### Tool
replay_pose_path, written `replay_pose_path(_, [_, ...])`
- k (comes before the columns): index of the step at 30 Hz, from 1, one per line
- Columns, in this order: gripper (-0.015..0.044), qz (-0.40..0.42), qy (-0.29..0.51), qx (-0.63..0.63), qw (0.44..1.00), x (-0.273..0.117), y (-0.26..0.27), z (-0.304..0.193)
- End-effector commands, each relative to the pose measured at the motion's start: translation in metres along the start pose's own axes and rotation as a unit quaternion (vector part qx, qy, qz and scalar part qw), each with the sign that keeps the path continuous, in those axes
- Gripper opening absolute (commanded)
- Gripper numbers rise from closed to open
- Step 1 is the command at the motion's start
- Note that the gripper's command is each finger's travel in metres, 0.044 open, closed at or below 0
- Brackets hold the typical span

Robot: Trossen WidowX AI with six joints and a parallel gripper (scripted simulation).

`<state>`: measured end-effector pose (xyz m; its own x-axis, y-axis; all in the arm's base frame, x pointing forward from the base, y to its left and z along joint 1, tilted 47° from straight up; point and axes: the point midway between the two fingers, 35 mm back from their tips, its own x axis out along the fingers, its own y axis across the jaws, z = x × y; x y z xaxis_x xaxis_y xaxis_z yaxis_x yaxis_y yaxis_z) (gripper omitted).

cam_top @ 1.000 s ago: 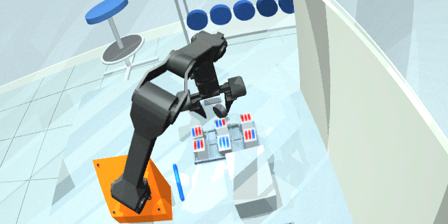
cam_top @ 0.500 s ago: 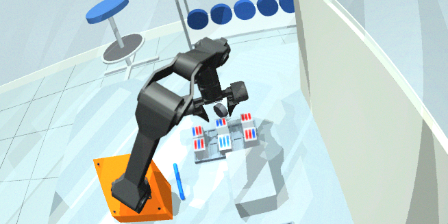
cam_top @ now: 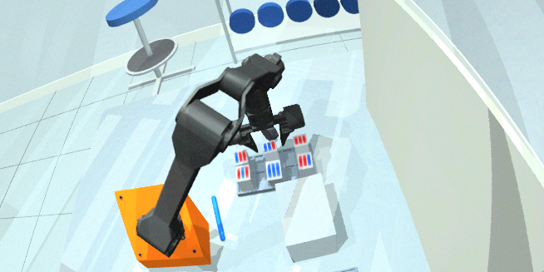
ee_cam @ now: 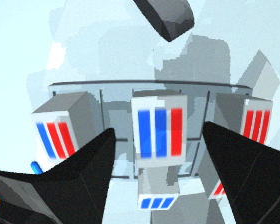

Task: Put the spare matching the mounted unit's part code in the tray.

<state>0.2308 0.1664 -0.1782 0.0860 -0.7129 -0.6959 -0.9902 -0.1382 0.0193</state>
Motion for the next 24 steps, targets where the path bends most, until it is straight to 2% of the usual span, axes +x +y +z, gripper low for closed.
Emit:
replay_pose_path(1, [0.0300, -0.001, 0.002, -0.002, 1.000, 0.007, 0.000, -0.001])
replay_pose_path(22, [0.0300, -0.001, 0.004, -0.001, 1.000, 0.034, 0.001, -0.004])
replay_pose_path(24, [0.0247, 0.001, 0.002, 0.000, 1.000, 0.033, 0.002, -0.003])
